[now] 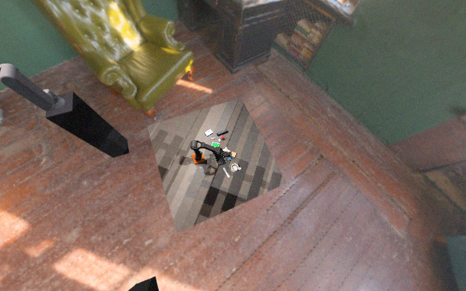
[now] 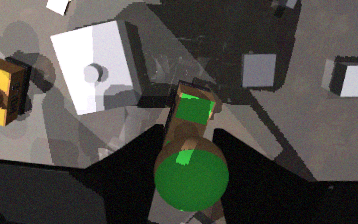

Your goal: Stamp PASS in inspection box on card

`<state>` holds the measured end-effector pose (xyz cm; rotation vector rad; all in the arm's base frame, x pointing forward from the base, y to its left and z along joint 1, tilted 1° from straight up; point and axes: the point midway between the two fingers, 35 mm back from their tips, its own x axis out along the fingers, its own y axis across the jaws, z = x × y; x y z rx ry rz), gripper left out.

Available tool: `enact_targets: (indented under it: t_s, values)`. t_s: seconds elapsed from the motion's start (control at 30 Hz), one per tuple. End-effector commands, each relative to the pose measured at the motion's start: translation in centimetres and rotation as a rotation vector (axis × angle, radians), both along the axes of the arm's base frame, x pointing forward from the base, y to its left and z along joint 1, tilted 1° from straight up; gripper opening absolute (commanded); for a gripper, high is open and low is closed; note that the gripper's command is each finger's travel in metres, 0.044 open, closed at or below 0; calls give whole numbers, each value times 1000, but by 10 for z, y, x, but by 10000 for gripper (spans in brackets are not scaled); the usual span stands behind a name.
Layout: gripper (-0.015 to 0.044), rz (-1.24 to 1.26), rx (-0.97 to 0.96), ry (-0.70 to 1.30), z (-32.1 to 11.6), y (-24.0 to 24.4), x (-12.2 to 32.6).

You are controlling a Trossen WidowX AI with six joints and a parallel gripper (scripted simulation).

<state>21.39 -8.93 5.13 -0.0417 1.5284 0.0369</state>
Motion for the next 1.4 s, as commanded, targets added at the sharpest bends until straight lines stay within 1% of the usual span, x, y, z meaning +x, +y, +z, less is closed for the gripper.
enact_targets:
  t_s: [0.0, 1.37]
  values:
    - [0, -5, -6, 4, 2, -1, -1]
    - [0, -5, -12, 4, 22, 0, -1]
